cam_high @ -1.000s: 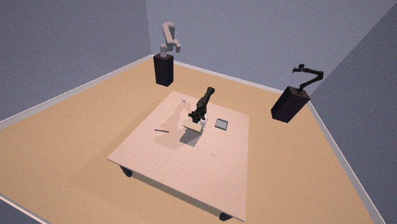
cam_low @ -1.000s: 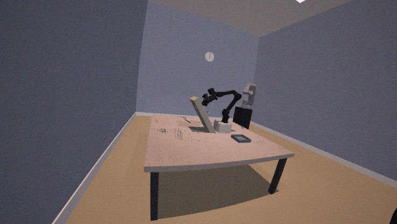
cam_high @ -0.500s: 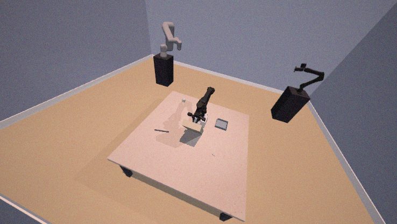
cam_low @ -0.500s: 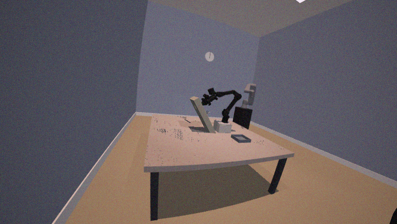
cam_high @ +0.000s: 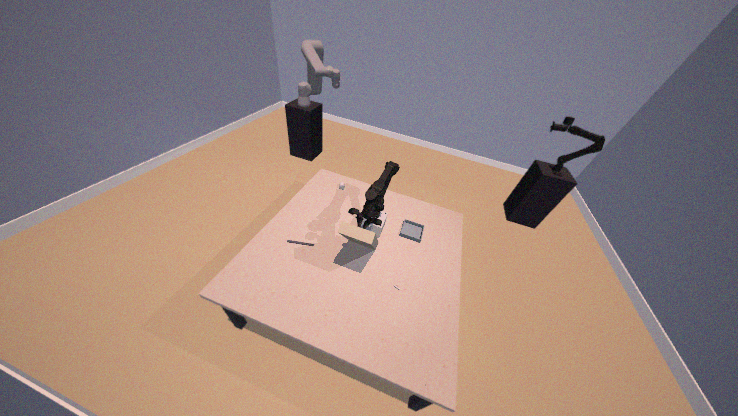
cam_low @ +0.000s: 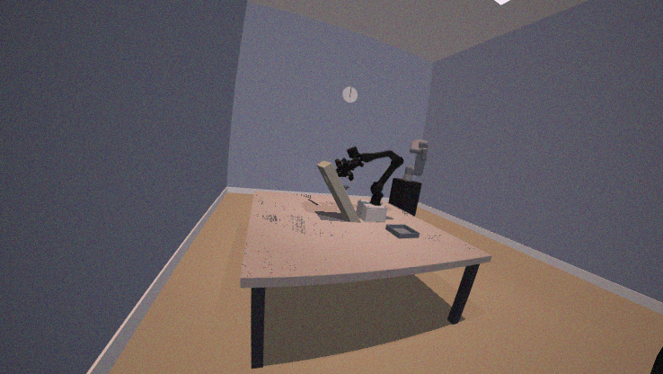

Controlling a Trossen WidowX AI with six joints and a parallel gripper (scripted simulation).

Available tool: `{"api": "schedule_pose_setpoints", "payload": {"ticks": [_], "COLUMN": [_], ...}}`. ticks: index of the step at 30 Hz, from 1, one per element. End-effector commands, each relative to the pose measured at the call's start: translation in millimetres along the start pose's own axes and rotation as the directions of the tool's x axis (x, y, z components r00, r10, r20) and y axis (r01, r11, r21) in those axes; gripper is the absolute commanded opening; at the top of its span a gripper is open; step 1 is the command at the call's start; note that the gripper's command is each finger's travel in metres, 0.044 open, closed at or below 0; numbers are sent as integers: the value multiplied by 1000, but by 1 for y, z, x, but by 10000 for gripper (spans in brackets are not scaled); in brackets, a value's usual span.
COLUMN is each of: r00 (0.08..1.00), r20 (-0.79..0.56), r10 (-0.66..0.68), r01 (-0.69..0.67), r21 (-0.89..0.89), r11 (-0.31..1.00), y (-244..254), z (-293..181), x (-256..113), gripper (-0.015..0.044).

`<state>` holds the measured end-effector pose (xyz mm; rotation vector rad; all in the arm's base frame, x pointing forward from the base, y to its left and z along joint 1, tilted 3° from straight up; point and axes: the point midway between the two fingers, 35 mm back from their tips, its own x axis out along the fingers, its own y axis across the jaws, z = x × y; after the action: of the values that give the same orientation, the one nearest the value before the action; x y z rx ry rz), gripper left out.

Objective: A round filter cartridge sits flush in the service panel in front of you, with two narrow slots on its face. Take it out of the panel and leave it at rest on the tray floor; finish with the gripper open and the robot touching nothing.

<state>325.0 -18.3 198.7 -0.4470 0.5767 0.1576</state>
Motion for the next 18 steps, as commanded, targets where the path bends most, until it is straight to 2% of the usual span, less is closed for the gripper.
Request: {"api": "schedule_pose_setpoints", "payload": {"ticks": [1,7,12,18], "r00": [1000,1000,1000,1000], "r20": [0,0,0,-2], "r10": [-4,-4,-4,-3], "r01": [4,4,4,2], "r21": [-148,-339,-295,-268], "r11": [989,941,956,963], "y": [-1,-1,-1,-3], "z": [0,0,0,2], "x": [3,2,-1,-29], "gripper": [0,0,0,0]}}
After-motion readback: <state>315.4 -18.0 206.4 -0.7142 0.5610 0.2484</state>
